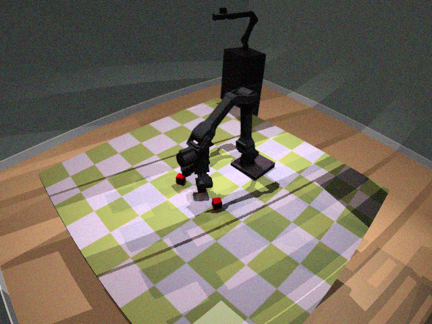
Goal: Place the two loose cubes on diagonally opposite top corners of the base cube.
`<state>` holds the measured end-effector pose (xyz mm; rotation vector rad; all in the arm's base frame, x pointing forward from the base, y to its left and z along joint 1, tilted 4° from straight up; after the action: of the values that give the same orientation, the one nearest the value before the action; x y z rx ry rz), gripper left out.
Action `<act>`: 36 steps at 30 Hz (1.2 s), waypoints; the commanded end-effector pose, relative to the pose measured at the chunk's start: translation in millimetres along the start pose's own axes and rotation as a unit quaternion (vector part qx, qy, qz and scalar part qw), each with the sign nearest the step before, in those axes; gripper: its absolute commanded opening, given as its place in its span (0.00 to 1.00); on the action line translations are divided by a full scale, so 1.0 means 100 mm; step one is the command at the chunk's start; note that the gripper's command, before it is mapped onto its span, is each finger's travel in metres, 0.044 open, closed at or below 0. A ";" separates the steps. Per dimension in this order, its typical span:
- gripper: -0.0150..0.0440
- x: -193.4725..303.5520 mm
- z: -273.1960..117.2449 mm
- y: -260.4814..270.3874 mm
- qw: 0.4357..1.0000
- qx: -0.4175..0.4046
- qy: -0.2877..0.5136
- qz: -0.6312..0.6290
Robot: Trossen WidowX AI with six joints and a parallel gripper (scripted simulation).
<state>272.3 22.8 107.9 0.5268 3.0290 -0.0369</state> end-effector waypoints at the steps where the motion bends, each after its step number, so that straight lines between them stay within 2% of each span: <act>1: 0.43 -0.03 -0.14 0.01 1.000 -0.001 -0.006 -0.001; 28: 0.43 0.01 -0.99 0.01 1.000 -0.001 -0.006 -0.001; 36: 0.43 0.01 -0.99 0.10 0.999 -0.002 -0.006 -0.033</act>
<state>266.6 30.5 205.7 0.4907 3.0249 -0.0327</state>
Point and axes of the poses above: the point midway between the two fingers, 35 mm back from their tips, its own z axis out along the fingers, its own y axis across the jaws, x = y × z, the point moved 5 cm from there along -z, back along the fingers, and after that the axes turned 4 degrees about -z, right-handed, at the moved point
